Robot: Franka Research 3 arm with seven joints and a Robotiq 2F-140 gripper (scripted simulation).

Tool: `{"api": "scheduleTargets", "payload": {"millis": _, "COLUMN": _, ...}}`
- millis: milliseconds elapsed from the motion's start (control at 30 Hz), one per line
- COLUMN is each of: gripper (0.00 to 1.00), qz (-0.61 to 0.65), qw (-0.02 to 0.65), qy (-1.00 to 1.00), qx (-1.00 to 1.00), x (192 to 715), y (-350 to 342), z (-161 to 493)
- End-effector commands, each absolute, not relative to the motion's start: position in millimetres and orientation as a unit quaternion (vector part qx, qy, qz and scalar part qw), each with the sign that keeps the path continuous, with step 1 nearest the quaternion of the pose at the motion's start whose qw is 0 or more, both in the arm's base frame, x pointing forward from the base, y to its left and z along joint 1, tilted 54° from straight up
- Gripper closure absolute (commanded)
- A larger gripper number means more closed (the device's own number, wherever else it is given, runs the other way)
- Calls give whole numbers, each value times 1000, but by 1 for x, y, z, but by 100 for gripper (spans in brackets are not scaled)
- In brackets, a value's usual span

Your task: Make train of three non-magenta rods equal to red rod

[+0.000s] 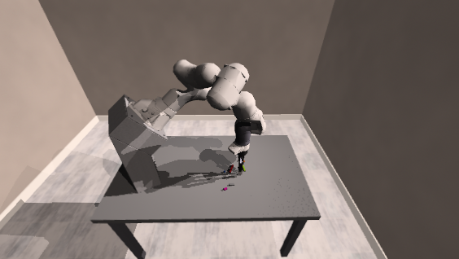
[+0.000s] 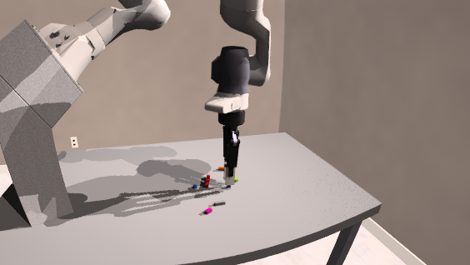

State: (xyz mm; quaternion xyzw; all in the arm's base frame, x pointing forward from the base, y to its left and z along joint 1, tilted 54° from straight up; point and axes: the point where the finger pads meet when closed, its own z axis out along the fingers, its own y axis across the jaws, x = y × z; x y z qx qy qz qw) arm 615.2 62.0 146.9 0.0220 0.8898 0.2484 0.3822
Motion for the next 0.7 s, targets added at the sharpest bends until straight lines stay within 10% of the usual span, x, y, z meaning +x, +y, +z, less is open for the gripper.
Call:
{"api": "scheduleTargets", "payload": {"millis": 0, "gripper": 85, "qz": 249, "qw": 382, "qy": 890, "qx": 21, "x": 615, "y": 64, "z": 146}}
{"api": "scheduleTargets", "payload": {"millis": 667, "gripper": 85, "qz": 249, "qw": 382, "qy": 890, "qx": 21, "x": 626, "y": 70, "z": 138}}
